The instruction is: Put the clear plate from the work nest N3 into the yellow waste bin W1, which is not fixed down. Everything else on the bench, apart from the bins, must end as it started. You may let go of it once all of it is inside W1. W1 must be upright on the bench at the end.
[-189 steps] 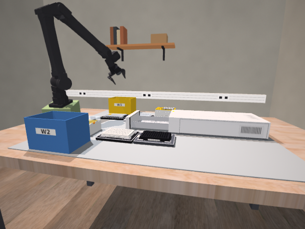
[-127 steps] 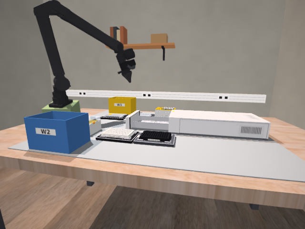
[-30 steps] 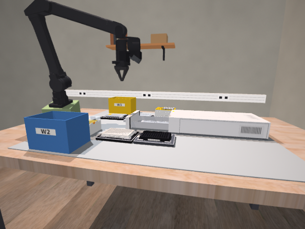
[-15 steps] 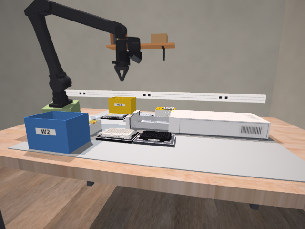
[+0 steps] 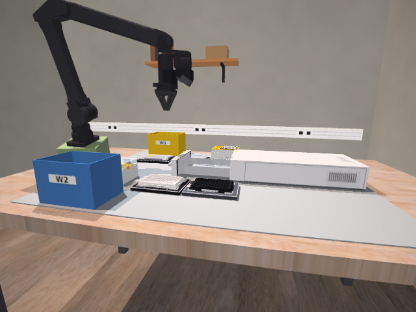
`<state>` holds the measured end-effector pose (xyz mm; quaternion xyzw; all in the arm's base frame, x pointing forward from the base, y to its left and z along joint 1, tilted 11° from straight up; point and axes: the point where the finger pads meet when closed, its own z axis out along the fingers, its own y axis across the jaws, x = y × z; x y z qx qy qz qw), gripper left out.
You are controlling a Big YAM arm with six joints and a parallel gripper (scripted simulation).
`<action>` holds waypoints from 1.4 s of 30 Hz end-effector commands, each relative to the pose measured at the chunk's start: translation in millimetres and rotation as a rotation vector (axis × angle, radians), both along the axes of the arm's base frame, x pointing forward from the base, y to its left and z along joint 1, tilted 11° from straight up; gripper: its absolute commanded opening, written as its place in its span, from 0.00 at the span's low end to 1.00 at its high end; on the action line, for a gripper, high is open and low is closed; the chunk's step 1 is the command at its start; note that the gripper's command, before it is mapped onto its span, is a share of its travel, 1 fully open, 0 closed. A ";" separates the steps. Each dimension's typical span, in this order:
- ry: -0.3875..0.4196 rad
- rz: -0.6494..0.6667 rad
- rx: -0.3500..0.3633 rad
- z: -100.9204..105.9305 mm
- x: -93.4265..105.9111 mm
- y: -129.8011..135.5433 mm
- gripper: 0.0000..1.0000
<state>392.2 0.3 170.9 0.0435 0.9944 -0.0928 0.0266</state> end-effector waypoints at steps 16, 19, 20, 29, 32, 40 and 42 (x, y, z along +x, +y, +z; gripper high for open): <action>-0.056 -0.010 0.013 -23.7 41.2 56.9 1.00; -0.061 -0.010 0.015 -29.3 47.0 66.6 1.00; -0.061 -0.010 0.016 -31.9 48.3 69.6 1.00; -0.059 -0.010 0.018 -55.3 59.5 97.2 1.00; -0.059 -0.010 0.018 -57.9 60.8 100.3 1.00; -0.057 -0.010 0.021 -78.6 70.5 124.7 1.00; -0.057 -0.009 0.021 -83.8 72.9 130.8 1.00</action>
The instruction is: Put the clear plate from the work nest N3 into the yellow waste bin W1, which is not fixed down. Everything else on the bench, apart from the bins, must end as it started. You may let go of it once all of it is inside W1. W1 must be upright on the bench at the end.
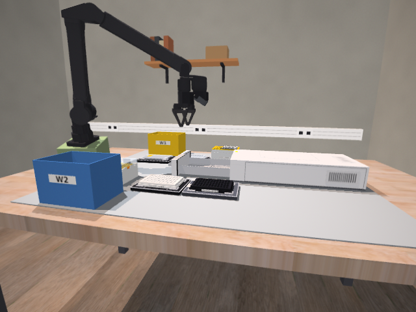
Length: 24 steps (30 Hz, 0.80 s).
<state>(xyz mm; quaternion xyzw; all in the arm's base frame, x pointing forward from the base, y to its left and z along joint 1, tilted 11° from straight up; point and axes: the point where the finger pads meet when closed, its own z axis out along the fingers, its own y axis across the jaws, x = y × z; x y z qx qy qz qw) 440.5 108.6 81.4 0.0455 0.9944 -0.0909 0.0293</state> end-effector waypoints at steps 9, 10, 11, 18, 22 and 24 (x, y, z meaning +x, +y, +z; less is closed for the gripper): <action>-0.049 -0.006 0.020 -12.5 33.1 43.8 1.00; -0.049 -0.006 0.020 -15.1 34.3 46.9 1.00; -0.049 -0.006 0.020 -17.7 35.4 49.9 1.00; -0.047 -0.006 0.022 -35.8 43.7 71.1 1.00; -0.029 -0.009 0.012 -35.6 34.7 60.1 1.00; -0.029 -0.009 0.012 -35.6 34.7 60.1 1.00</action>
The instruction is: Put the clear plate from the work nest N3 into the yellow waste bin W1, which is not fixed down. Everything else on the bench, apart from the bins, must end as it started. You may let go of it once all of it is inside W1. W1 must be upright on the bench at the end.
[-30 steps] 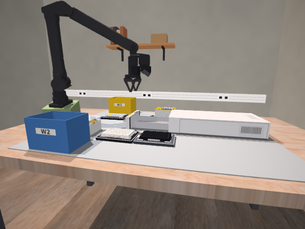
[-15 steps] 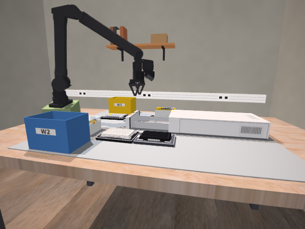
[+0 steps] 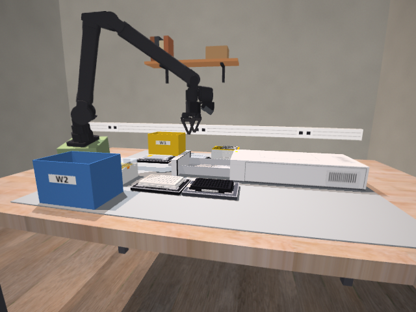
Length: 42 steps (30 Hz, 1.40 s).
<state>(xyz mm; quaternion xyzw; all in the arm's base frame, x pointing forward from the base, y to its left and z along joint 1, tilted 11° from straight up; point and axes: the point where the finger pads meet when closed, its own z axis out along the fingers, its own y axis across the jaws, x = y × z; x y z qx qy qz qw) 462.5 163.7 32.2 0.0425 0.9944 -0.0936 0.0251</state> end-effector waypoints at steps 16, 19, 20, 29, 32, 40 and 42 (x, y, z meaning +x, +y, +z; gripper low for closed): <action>-0.006 -0.027 0.004 -17.9 4.8 -6.9 1.00; -0.024 -0.026 0.012 -13.6 13.3 -4.9 1.00; -0.019 -0.024 0.010 -15.8 9.3 -7.0 1.00; -0.012 -0.015 0.007 -30.8 9.6 -8.8 1.00; -0.003 -0.016 0.003 -37.6 5.7 -11.8 1.00; -0.003 -0.016 0.003 -45.5 5.9 -13.4 1.00; -0.003 -0.016 0.003 -48.1 5.9 -13.9 1.00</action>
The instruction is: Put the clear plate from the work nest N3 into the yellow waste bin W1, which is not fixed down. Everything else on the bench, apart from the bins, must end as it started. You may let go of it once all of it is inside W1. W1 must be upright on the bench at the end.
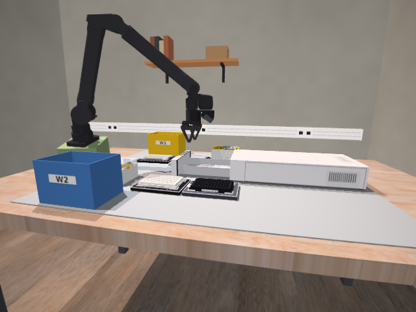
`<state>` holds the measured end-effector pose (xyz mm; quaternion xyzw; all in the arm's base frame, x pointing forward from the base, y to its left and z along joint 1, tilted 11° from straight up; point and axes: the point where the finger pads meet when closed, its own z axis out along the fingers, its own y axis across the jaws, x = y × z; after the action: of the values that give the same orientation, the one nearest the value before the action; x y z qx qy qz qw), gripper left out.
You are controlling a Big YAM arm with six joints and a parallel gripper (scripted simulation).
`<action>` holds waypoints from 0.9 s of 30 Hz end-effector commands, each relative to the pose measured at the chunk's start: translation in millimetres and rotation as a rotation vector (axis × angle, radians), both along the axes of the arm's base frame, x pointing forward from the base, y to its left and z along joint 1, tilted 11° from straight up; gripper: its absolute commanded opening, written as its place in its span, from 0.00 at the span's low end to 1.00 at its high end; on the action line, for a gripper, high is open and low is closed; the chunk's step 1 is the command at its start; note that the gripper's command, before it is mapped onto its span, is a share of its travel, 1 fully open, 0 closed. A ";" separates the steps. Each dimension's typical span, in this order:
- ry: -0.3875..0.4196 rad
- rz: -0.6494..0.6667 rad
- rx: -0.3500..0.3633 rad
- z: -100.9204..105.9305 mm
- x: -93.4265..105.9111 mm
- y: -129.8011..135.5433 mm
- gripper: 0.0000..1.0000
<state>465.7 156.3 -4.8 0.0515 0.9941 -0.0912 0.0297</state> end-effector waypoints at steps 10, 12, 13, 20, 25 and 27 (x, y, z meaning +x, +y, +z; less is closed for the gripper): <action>-0.018 0.002 0.009 -9.8 9.5 -5.6 1.00; 0.003 0.001 0.001 -22.3 6.0 -7.8 1.00; 0.006 0.001 -0.001 -24.8 4.0 -8.6 1.00; 0.006 0.001 -0.001 -34.0 4.4 -10.6 1.00; 0.009 0.002 -0.002 -40.0 3.2 -11.5 1.00; -0.033 0.008 0.014 -26.3 19.8 -2.4 1.00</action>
<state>464.9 149.1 -39.7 0.0516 0.9940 -0.0933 0.0248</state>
